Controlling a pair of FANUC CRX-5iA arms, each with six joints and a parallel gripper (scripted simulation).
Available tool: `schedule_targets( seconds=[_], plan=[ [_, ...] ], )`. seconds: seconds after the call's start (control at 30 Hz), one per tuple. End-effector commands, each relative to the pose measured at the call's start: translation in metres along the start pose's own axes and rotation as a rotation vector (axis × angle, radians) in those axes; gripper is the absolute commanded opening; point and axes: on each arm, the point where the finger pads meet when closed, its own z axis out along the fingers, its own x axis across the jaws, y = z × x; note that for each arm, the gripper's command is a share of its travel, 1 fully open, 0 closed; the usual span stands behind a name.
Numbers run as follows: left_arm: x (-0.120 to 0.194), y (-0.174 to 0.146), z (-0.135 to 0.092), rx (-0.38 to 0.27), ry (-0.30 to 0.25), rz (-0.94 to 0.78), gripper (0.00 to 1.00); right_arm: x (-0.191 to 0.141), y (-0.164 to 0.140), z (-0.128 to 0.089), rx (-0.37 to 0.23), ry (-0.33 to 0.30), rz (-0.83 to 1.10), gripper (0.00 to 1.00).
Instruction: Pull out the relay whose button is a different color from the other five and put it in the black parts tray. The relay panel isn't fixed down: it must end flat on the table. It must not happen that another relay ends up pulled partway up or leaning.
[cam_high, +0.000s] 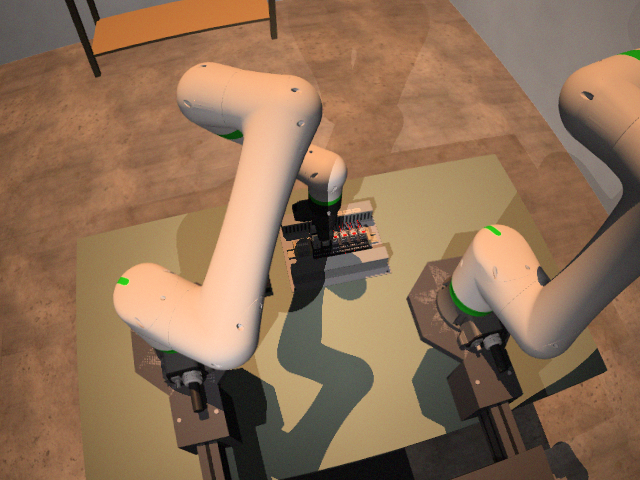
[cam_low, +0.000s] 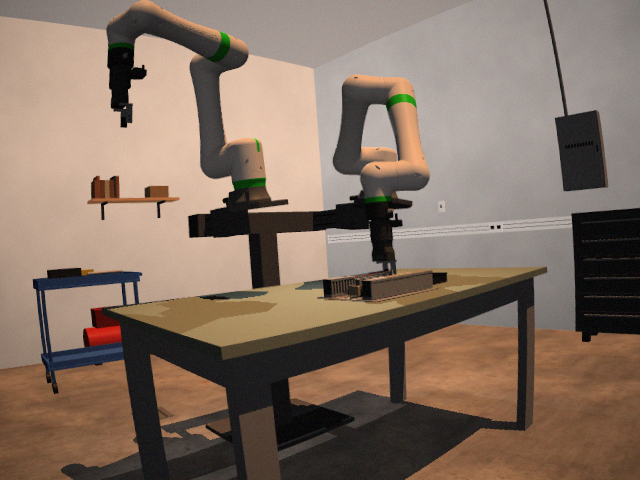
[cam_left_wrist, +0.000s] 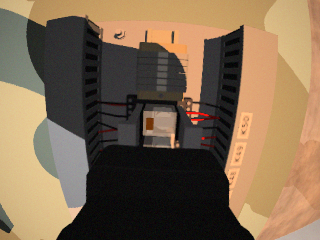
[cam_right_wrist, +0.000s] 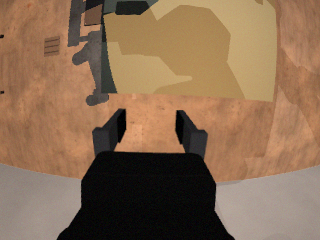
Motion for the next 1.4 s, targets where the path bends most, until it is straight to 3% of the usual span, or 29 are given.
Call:
schedule_targets(
  seconds=[0.0, 1.37],
  plan=[
    [0.0006, 0.0007, -0.0008, -0.001, 0.003, 0.000, 0.00, -0.0002, 0.0002, -0.0009, -0.002, 0.000, 0.000, 1.00],
    [-0.0012, 0.0007, -0.0011, -0.001, 0.064, 0.000, 0.00, -0.0002, 0.0002, -0.0009, -0.002, 0.000, 0.000, 1.00]
  ],
)
